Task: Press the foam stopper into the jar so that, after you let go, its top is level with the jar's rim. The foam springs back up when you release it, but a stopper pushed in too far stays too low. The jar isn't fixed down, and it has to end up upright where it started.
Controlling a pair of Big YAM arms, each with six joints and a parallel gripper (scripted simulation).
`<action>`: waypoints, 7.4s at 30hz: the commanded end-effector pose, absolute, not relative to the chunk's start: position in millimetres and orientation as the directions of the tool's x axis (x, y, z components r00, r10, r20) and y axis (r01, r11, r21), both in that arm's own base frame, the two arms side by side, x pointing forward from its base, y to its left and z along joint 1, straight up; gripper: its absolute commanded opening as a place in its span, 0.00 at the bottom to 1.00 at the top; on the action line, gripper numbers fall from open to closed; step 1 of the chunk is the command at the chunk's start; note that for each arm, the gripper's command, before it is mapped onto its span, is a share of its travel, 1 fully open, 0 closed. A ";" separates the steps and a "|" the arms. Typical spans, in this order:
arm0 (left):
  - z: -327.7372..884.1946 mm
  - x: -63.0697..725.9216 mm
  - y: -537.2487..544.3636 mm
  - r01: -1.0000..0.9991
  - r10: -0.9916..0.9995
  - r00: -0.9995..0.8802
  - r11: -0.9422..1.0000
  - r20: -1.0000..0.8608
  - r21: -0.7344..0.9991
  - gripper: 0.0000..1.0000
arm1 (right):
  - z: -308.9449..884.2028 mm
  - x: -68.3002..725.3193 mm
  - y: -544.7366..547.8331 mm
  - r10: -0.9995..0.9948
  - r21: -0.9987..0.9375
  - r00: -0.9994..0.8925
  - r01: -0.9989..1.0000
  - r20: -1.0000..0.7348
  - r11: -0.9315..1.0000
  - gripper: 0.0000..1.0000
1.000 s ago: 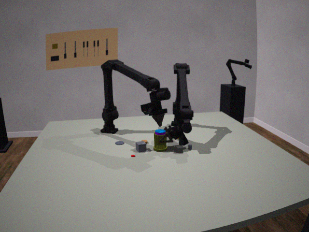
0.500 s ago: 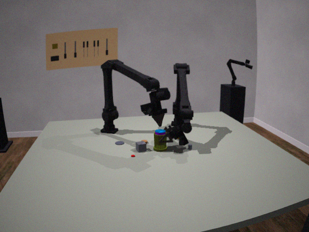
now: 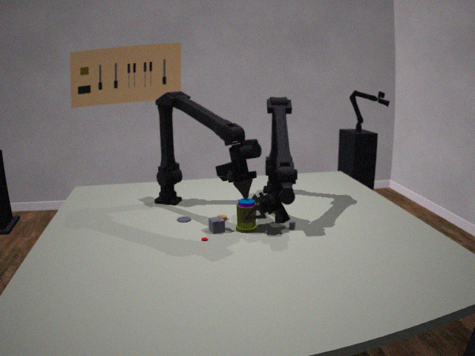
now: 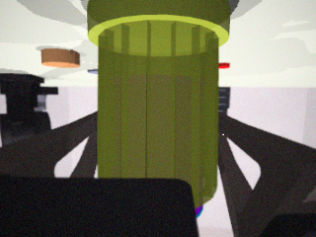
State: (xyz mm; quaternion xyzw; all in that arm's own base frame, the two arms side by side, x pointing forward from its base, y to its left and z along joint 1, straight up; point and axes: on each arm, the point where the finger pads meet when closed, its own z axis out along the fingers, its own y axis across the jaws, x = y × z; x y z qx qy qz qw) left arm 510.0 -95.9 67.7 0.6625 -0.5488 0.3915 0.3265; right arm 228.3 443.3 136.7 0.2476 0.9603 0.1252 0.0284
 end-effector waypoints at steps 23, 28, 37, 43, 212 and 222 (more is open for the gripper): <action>88.8 512.4 -97.8 -0.984 -0.472 0.053 -0.174 0.880 -0.034 0.64 | 110.2 235.4 442.6 0.505 0.227 -0.863 0.494 0.012 0.839 0.00; 88.8 512.4 -97.8 -0.984 -0.472 0.053 -0.174 0.880 -0.034 0.64 | 107.0 234.8 441.4 0.505 0.224 -0.863 0.494 0.012 0.840 0.00; 88.8 512.4 -97.8 -0.984 -0.472 0.053 -0.174 0.880 -0.034 0.64 | 102.7 234.4 440.7 0.505 0.220 -0.863 0.495 0.011 0.841 0.00; 88.8 512.4 -97.8 -0.984 -0.472 0.053 -0.174 0.880 -0.034 0.64 | 99.9 234.4 440.6 0.505 0.218 -0.863 0.495 0.011 0.841 0.00; 88.8 512.4 -97.8 -0.984 -0.472 0.053 -0.174 0.880 -0.034 0.64 | 138.7 234.7 444.5 0.502 0.236 -0.865 0.490 0.010 0.839 0.00; 88.8 512.4 -97.8 -0.984 -0.472 0.053 -0.174 0.880 -0.034 0.64 | 124.9 234.3 443.9 0.501 0.231 -0.865 0.489 0.010 0.841 0.00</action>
